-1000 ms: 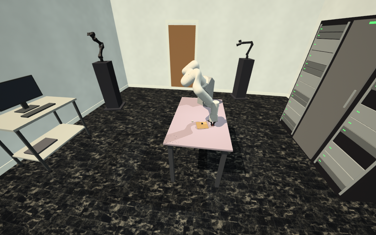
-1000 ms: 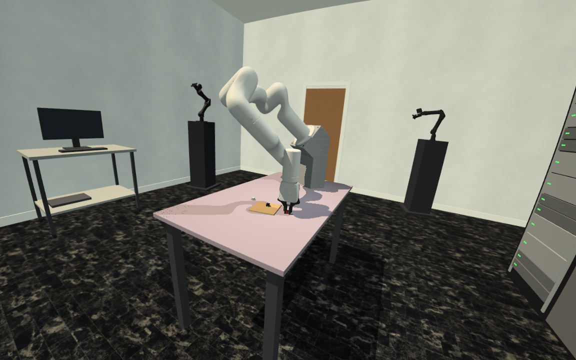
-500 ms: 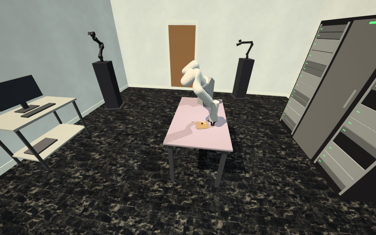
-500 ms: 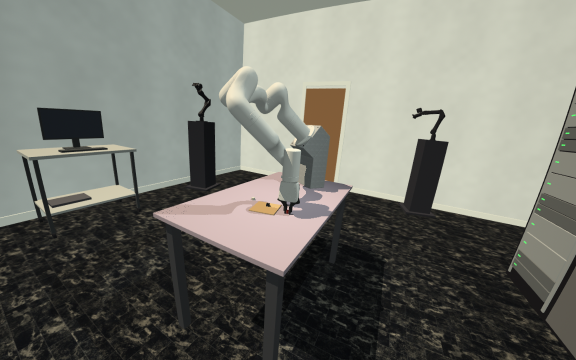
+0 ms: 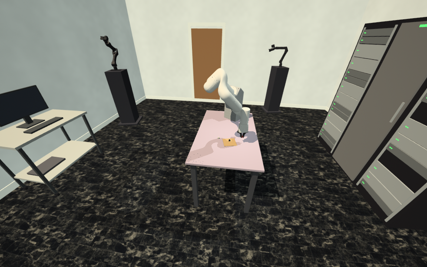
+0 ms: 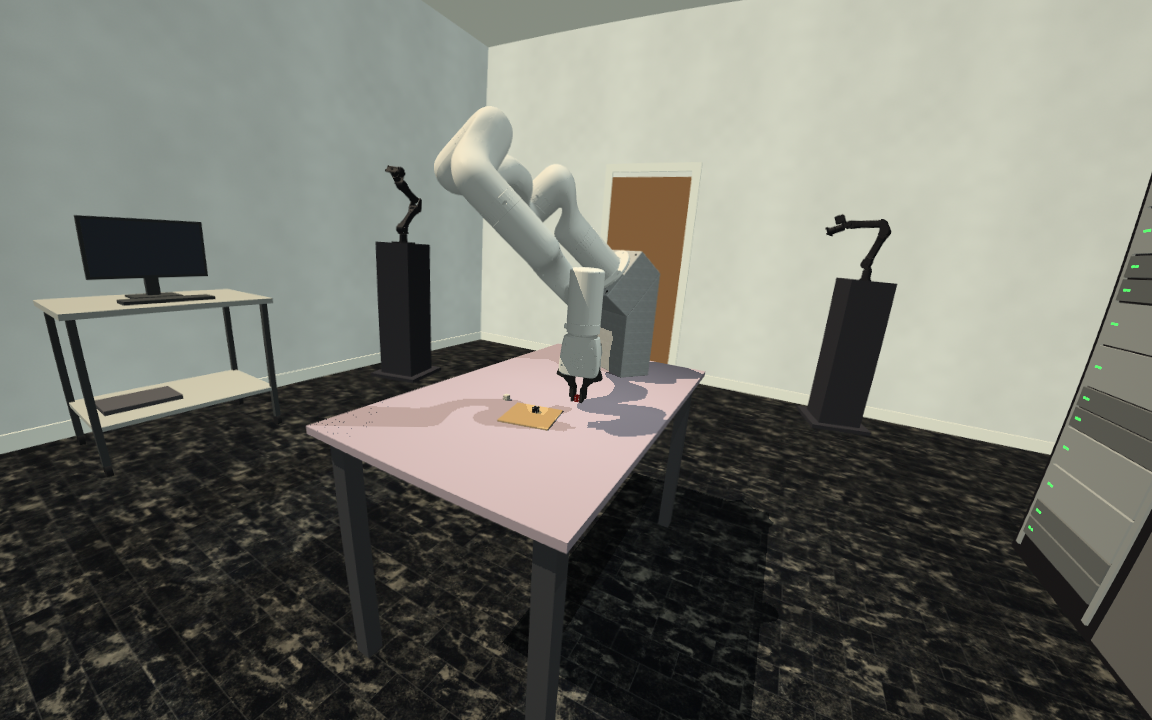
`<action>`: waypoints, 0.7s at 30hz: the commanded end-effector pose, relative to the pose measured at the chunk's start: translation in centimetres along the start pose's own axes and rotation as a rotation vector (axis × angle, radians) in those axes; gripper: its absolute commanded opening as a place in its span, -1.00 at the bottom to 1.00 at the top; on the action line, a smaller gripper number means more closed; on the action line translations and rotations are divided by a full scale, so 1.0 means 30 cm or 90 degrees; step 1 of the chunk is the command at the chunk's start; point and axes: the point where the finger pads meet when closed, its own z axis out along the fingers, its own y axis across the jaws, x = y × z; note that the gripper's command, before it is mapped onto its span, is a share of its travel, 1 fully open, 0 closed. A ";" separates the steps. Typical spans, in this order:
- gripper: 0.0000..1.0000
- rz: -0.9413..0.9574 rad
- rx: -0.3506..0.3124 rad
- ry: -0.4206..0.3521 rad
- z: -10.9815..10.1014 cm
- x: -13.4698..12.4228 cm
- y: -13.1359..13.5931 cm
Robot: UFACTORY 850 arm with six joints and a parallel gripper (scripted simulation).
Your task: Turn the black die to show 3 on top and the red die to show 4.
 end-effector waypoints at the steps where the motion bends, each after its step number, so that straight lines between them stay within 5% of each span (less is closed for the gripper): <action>1: -0.78 0.000 0.000 0.000 -0.072 -0.001 -0.001; 15: -0.78 0.001 0.000 0.000 -0.094 -0.002 -0.007; 21: -0.78 0.057 -0.001 0.000 -0.097 -0.030 -0.272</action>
